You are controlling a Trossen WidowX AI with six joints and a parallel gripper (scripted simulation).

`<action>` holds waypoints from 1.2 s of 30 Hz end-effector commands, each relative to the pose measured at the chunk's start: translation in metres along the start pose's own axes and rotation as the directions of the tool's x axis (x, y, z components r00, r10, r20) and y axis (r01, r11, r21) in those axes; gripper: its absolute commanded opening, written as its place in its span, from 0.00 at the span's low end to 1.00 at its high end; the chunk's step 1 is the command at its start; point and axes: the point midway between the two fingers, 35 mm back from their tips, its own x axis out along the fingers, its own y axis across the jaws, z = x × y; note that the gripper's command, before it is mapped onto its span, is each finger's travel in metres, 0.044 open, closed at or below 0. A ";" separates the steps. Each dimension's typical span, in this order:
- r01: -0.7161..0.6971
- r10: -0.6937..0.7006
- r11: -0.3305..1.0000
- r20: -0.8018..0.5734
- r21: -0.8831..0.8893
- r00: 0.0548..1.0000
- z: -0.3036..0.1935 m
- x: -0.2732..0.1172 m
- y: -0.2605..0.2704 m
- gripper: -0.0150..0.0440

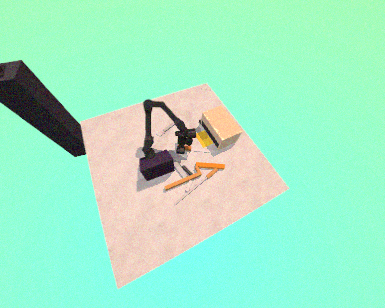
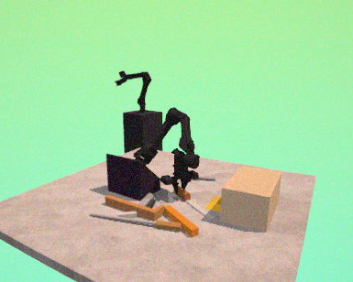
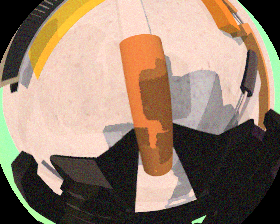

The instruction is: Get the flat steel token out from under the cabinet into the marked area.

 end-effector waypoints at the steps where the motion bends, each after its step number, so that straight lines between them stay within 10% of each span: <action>1: 0.001 -0.001 1.000 0.005 0.002 1.000 0.005 -0.001 -0.004 0.25; 36: 0.003 -0.003 1.000 0.007 0.002 1.000 0.026 -0.001 -0.038 0.25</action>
